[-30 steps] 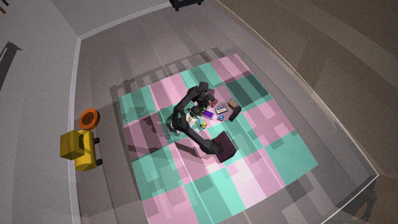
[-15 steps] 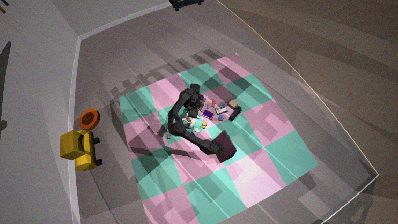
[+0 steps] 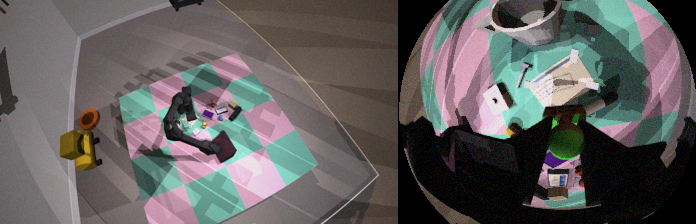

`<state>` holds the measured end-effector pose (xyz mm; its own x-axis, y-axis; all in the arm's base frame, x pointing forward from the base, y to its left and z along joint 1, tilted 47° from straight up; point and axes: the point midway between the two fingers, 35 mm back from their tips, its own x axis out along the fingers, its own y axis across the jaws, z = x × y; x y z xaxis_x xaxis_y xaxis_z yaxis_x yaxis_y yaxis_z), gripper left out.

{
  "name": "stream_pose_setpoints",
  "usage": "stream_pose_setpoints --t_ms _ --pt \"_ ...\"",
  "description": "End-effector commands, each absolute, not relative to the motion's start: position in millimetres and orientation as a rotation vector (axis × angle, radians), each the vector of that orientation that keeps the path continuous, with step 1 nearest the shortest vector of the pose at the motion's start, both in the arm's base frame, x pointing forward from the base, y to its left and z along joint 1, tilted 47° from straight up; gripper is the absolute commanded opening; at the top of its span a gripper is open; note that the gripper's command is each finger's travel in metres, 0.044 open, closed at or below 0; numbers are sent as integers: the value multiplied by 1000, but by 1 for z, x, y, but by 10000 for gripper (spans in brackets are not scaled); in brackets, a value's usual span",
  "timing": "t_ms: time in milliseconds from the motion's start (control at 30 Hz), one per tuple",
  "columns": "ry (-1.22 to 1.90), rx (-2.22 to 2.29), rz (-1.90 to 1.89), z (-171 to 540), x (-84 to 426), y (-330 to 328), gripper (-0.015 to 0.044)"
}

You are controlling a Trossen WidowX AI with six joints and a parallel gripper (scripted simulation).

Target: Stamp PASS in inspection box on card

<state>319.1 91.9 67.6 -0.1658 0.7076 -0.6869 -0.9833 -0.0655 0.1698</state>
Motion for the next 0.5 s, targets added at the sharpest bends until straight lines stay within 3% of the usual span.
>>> stream_pose_setpoints --t_ms 0,467 --pt "626 -587 1665 77 316 101 0" --pt "556 -647 1700 79 313 111 0"
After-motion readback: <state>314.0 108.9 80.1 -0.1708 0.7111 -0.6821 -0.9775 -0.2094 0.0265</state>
